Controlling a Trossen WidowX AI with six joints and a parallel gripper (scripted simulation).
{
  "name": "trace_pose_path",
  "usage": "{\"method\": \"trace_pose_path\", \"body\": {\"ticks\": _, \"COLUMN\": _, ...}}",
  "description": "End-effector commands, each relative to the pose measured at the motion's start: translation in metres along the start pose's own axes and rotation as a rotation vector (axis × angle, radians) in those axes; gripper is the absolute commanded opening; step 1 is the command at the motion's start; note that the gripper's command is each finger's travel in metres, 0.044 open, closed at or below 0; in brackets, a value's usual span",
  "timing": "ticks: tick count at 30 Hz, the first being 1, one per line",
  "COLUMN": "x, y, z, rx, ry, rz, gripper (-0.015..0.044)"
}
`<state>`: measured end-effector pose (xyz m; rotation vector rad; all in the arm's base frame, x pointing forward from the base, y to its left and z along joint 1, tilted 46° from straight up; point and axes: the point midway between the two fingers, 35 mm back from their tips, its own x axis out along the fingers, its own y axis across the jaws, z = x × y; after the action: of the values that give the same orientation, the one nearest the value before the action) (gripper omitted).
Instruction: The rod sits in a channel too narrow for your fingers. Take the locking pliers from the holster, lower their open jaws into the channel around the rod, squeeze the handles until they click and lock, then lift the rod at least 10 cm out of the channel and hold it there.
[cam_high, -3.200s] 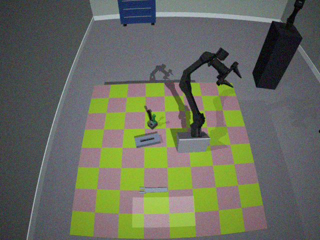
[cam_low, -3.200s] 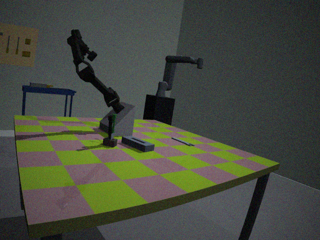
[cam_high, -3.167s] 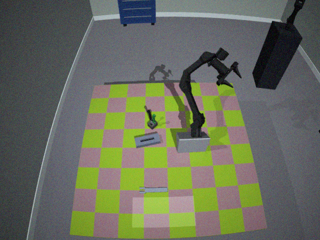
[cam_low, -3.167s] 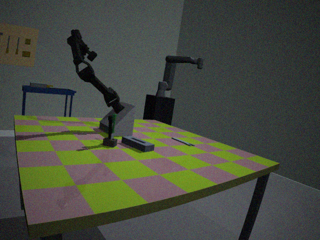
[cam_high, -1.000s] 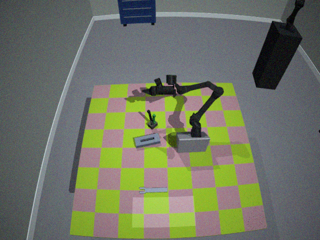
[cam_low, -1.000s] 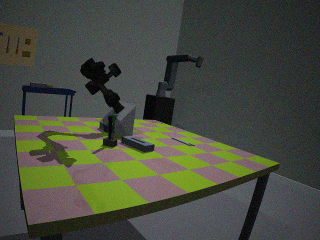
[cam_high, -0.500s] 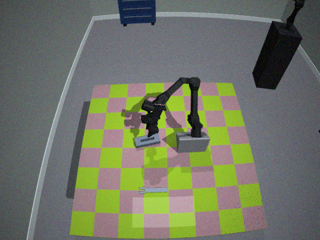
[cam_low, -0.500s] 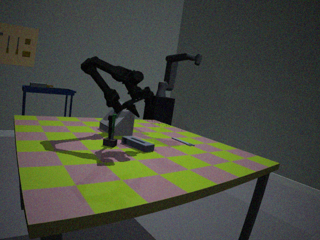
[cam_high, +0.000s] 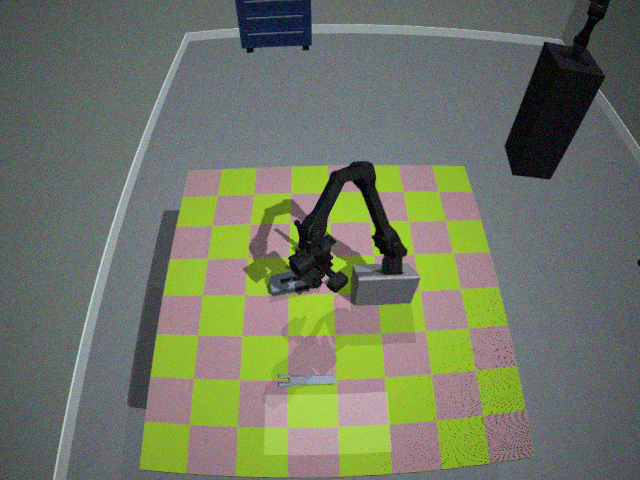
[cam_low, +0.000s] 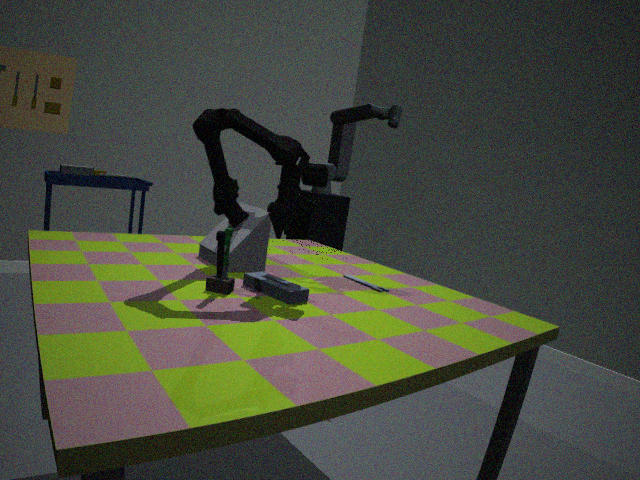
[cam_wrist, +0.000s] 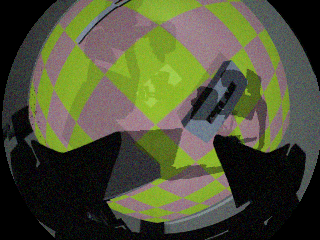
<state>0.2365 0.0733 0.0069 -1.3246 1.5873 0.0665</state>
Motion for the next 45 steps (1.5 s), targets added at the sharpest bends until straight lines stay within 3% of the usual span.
{"method": "trace_pose_path", "body": {"ticks": 1, "x": -0.002, "y": -0.005, "z": -0.007, "rx": -0.007, "ry": 0.002, "rz": -0.008, "gripper": 0.0440}}
{"method": "trace_pose_path", "body": {"ticks": 33, "x": -0.003, "y": -0.073, "z": -0.190, "rx": -0.011, "ry": 0.009, "rz": -0.011, "gripper": 0.0440}}
{"method": "trace_pose_path", "body": {"ticks": 45, "x": -0.005, "y": -0.135, "z": -0.221, "rx": -0.009, "ry": 0.010, "rz": -0.015, "gripper": 0.0440}}
